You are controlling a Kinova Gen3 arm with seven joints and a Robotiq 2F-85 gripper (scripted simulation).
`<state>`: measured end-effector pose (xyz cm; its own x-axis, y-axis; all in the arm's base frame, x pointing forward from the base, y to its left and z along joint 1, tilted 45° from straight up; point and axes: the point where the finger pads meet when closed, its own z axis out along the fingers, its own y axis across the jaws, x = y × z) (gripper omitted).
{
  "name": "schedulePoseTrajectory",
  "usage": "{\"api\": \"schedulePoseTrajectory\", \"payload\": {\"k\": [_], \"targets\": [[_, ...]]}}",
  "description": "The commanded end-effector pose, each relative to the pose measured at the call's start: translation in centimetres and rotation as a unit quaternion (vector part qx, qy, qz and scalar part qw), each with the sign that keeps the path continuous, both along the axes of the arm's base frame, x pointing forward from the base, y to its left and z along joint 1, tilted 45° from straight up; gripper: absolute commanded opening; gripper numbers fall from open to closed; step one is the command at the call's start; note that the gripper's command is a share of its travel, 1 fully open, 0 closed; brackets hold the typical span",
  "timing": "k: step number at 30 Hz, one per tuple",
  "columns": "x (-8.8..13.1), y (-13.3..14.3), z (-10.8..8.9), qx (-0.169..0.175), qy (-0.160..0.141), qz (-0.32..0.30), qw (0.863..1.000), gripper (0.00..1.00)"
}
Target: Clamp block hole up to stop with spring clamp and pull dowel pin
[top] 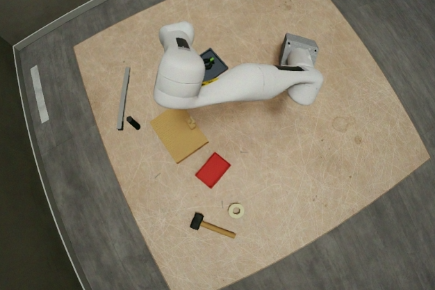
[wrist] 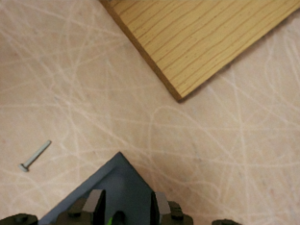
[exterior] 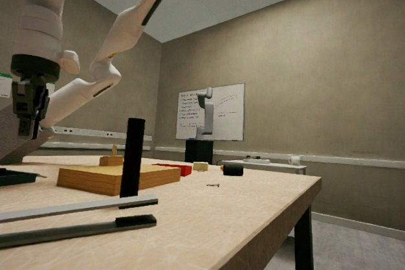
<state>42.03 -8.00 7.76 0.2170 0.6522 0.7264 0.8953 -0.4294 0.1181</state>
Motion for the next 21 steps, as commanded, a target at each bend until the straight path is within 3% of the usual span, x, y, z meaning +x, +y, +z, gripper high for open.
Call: {"api": "schedulePoseTrajectory", "payload": {"k": [1,21], "targets": [[-0.1,-0.3,-0.3,0.009,0.017,-0.019,1.000,0.34],[-0.8,-1.8,-2.4,0.067,0.119,-0.130,0.982,0.34]]}}
